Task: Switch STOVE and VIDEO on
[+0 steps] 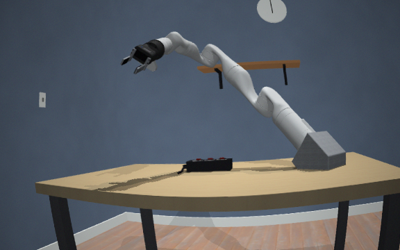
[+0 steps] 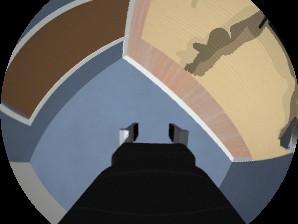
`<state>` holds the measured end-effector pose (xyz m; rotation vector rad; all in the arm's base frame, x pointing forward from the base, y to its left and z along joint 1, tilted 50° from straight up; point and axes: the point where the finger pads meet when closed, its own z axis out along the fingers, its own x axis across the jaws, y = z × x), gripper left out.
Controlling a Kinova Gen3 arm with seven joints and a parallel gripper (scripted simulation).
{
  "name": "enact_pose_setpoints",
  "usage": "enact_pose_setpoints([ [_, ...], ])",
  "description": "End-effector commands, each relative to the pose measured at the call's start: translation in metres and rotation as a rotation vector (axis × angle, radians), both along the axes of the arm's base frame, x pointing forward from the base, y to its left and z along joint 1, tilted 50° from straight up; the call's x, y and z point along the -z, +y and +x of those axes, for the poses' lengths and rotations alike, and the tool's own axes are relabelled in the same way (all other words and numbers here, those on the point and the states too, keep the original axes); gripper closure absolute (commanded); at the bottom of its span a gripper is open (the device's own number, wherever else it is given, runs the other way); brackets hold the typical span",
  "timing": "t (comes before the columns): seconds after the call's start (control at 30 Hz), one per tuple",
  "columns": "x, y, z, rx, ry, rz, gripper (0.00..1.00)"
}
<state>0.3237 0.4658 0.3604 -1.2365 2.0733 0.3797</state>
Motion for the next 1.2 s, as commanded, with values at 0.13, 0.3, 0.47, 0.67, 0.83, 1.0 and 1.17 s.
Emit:
enact_pose_setpoints([
  [0.13,-0.0008,0.0008,-0.0007,-0.002,-0.001,0.002,0.00],
  [0.3,-0.0008,0.0008,-0.0007,-0.002,-0.001,0.002,0.00],
  [0.47,-0.0008,0.0008,-0.0007,-0.002,-0.001,0.002,0.00],
  [0.67,-0.0008,0.0008,-0.0007,-0.002,-0.001,0.002,1.00],
  [0.83,-0.0008,0.0008,-0.0007,-0.002,-0.001,0.002,1.00],
  [1.0,-0.0008,0.0008,-0.0007,-0.002,-0.001,0.002,1.00],
  [1.17,-0.0008,0.0008,-0.0007,-0.002,-0.001,0.002,1.00],
])
